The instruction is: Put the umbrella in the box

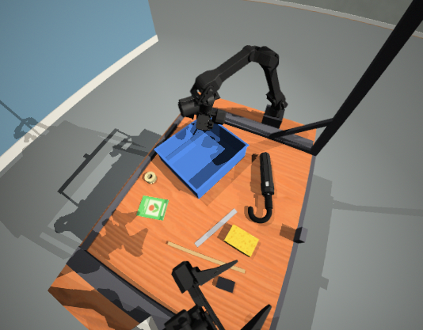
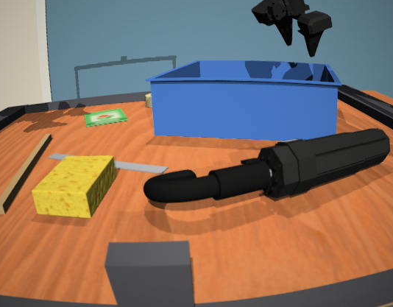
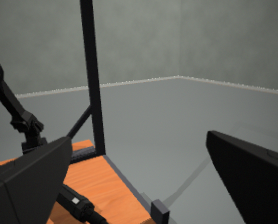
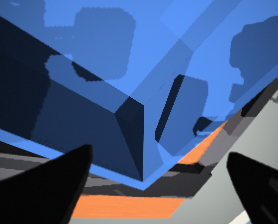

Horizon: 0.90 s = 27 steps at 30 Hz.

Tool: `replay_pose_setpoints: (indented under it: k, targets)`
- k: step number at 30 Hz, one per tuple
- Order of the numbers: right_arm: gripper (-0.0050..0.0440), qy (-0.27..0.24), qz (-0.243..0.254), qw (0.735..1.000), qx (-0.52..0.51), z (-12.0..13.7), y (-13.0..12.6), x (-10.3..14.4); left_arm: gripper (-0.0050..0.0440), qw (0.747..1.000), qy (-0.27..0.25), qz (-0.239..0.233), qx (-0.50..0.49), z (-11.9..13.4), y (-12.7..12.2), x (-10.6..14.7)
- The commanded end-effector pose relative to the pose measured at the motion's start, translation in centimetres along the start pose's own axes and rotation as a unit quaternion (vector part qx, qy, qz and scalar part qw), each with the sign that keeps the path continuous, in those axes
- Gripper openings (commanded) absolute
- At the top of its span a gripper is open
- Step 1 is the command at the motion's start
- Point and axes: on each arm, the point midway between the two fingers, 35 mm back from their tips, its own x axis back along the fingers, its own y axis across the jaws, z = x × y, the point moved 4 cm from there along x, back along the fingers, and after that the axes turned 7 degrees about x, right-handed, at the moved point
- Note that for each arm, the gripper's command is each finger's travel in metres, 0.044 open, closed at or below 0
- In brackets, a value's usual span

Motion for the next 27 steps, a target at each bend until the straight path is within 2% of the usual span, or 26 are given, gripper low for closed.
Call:
replay_pose_setpoints:
  k: [1, 18, 20, 23, 27]
  targets:
    - [0.0400, -0.007, 0.013, 1.000, -0.006, 0.3, -0.3, 1.0, 0.0400, 1.000, -0.007, 0.001, 0.000, -0.6, -0.1, 0.1]
    - [0.0400, -0.007, 0.013, 1.000, -0.006, 0.3, -0.3, 1.0, 0.0400, 1.000, -0.007, 0.001, 0.000, -0.6, -0.1, 0.1]
    - [0.0440, -0.009, 0.014, 1.000, -0.007, 0.2, -0.1, 1.1, 0.0400, 1.000, -0.009, 0.000, 0.000, -0.9, -0.1, -0.1]
    - [0.0440, -0.029, 0.025, 0.999, -0.013, -1.1, 0.7, 2.0, 0.0400, 1.000, 0.005, -0.012, 0.001, -1.1, 0.5, -0.9]
    - [0.0440, -0.085, 0.047, 0.995, -0.026, -4.7, 3.3, 4.0, 0.0400, 0.998, 0.049, -0.042, 0.004, -1.3, 1.9, -3.2]
